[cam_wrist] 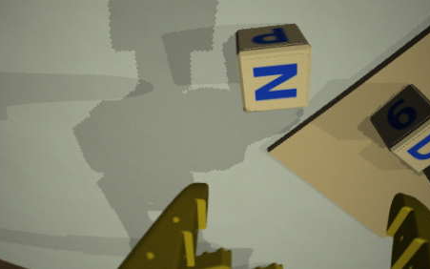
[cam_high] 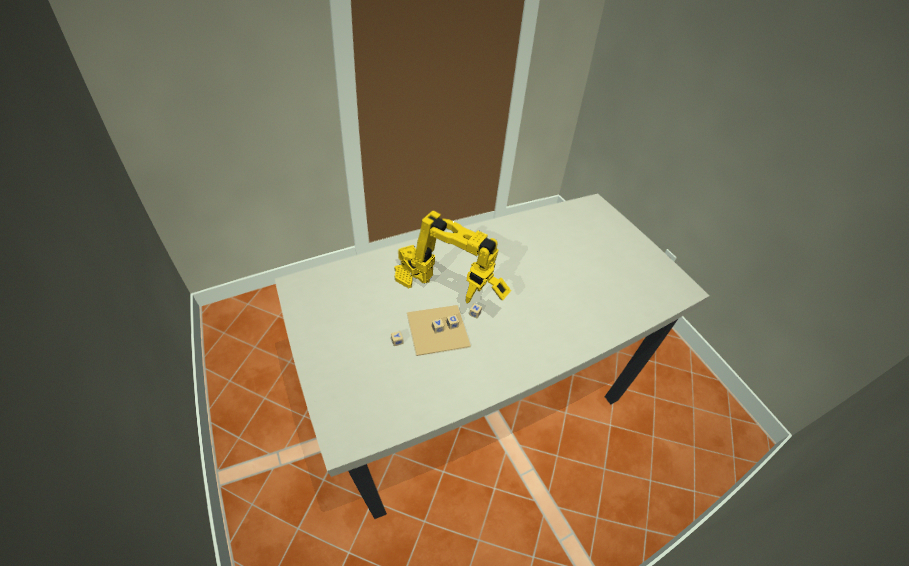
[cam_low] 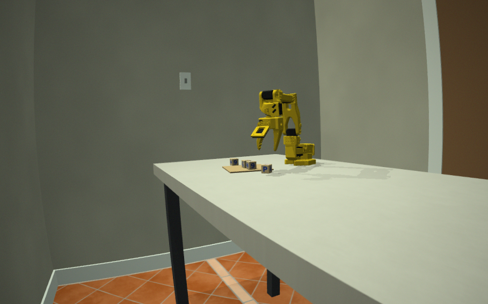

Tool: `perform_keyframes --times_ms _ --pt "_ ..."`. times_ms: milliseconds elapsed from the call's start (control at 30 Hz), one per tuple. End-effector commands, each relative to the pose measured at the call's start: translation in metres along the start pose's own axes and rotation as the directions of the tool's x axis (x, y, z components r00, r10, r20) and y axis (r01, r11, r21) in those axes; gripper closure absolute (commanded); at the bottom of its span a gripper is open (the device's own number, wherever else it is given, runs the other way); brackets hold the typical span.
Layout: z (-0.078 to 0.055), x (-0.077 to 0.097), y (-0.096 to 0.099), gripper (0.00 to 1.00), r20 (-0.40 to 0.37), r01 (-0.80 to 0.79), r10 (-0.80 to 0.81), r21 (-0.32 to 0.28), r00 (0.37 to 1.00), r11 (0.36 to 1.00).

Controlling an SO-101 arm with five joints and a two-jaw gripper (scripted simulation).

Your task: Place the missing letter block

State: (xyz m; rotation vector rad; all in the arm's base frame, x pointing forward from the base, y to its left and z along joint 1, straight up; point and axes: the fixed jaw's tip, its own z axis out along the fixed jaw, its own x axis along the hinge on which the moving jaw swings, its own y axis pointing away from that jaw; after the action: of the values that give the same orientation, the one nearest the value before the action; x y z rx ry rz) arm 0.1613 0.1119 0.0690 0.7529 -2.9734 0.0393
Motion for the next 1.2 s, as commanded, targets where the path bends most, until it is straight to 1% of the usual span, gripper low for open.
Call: perform_keyframes --times_ms 0,300,367,433,600,700,1167 --pt "-0.021 -0.009 0.003 0.68 0.122 0.001 0.001 -0.01 0.993 1.0" --pt "-0.021 -0.009 0.003 0.68 0.122 0.0 0.002 -0.01 0.993 1.0" --pt "-0.021 -0.009 -0.001 0.68 0.122 -0.021 0.022 -0.012 0.992 1.0" --pt "-0.022 -0.008 -0.013 0.68 0.122 -0.077 0.079 -0.016 0.989 0.997" --pt "-0.023 0.001 -0.055 0.68 0.12 -0.288 0.29 -0.033 0.949 0.957" --pt "-0.023 0.006 -0.068 0.68 0.119 -0.355 0.357 -0.038 0.926 0.934" --pt "-0.023 0.006 -0.07 0.68 0.119 -0.362 0.364 -0.039 0.924 0.931"
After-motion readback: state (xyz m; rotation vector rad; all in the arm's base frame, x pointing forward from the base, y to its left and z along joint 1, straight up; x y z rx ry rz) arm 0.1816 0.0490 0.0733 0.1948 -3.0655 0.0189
